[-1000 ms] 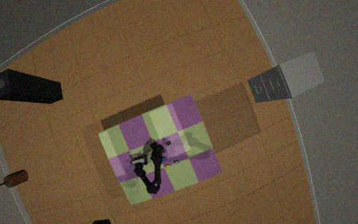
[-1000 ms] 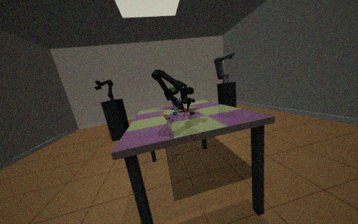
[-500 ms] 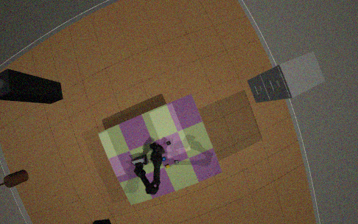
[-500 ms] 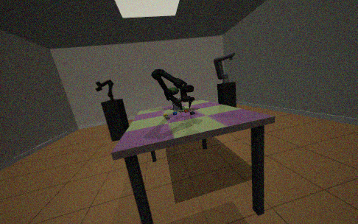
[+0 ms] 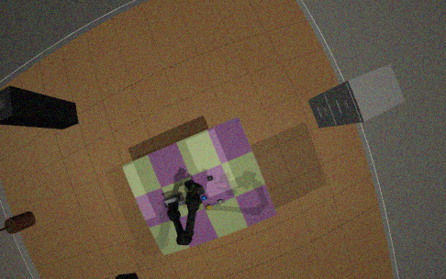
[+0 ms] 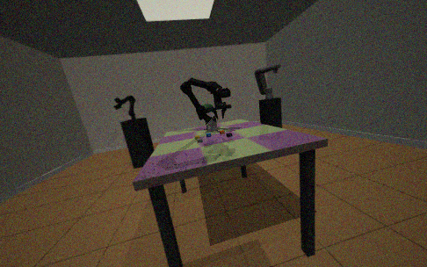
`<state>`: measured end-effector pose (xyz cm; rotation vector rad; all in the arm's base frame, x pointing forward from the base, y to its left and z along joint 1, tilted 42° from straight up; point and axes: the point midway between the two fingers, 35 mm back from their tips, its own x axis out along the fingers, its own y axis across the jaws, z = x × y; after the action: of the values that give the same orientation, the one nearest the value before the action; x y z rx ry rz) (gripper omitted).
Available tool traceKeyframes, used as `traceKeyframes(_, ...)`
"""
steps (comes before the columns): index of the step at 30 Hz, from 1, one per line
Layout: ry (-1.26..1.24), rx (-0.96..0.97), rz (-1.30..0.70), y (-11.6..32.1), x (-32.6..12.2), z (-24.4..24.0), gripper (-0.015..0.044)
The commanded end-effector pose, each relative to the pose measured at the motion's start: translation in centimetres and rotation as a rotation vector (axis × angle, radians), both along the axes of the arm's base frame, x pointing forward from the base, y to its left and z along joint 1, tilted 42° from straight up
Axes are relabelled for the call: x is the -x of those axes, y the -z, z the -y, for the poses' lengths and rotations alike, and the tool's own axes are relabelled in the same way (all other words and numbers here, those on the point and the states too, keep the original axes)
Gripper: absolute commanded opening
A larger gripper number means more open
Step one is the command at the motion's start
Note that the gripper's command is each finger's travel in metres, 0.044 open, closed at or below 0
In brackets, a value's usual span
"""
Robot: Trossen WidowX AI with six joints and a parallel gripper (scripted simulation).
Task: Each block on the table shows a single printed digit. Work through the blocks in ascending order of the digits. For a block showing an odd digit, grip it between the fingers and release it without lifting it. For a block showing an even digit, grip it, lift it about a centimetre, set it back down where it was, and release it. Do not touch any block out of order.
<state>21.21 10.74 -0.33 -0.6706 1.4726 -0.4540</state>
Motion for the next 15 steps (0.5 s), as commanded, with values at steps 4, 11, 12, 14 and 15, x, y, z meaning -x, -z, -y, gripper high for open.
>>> traceKeyframes(4,0.008,0.002,-0.005,-0.9,0.3,-0.6,0.012)
traceKeyframes(11,0.031,-0.018,0.006,-1.3,-0.5,-0.5,0.012)
traceKeyframes(12,0.058,-0.043,0.022,-1.8,-1.6,-0.3,0.012)
traceKeyframes(14,0.073,-0.067,0.034,-3.1,-4.0,0.4,0.012)
traceKeyframes(15,0.073,-0.072,0.036,-3.7,-5.1,0.9,0.012)
